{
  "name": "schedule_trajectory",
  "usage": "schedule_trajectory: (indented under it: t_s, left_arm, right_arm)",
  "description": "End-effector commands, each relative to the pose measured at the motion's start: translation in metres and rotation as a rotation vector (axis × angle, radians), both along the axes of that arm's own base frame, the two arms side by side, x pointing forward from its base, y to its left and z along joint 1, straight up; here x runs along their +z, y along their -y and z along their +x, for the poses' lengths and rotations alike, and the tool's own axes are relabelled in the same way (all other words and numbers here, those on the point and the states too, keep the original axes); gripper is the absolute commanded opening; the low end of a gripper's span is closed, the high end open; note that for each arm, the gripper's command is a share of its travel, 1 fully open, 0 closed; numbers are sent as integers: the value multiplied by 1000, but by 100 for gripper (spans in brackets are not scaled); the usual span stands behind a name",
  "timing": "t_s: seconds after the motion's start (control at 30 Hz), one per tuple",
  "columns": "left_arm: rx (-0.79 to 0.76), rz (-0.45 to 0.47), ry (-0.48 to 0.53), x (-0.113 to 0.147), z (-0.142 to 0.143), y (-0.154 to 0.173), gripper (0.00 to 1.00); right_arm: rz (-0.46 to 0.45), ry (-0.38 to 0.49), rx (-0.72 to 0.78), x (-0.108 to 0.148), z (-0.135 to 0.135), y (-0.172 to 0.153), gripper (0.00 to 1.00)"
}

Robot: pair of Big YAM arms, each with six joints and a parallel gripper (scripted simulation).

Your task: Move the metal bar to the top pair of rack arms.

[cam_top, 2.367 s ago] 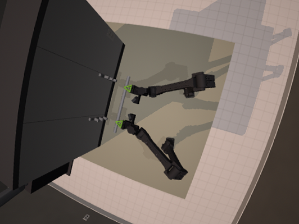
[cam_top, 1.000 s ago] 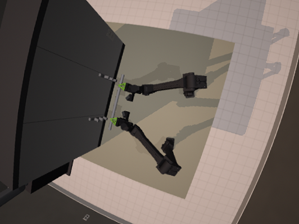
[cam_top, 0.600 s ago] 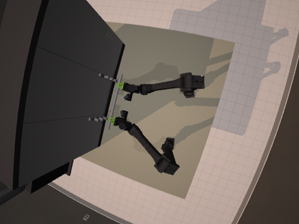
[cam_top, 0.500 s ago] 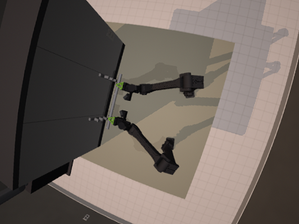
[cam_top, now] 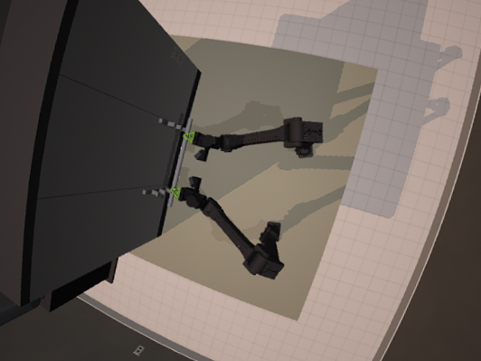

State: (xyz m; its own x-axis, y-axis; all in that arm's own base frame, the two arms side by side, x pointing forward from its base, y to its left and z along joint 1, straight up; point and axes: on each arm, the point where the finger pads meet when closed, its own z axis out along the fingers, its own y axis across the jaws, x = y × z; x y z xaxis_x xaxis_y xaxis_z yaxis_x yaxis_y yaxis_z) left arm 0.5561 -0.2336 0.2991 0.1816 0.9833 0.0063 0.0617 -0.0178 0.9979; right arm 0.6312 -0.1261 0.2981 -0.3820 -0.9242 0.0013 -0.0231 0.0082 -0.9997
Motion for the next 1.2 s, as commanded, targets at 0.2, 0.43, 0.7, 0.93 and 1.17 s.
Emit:
schedule_trajectory:
  t_s: [0.2, 0.43, 0.7, 0.93, 1.17]
  left_arm:
    - [9, -39, 94, 46, 32, 4, 0]
    - [9, -39, 94, 46, 40, 5, 0]
    - [9, -39, 94, 46, 53, 8, 0]
    - [9, -39, 94, 45, 61, 9, 0]
    - [9, -39, 94, 45, 73, 11, 0]
  right_arm:
    - [-23, 106, -21, 59, 30, 20, 0]
    - [-23, 106, -21, 60, 38, 24, 0]
    - [-23, 106, -21, 59, 50, 29, 0]
    - [-23, 106, -21, 59, 58, 32, 0]
    - [-23, 106, -21, 60, 69, 37, 0]
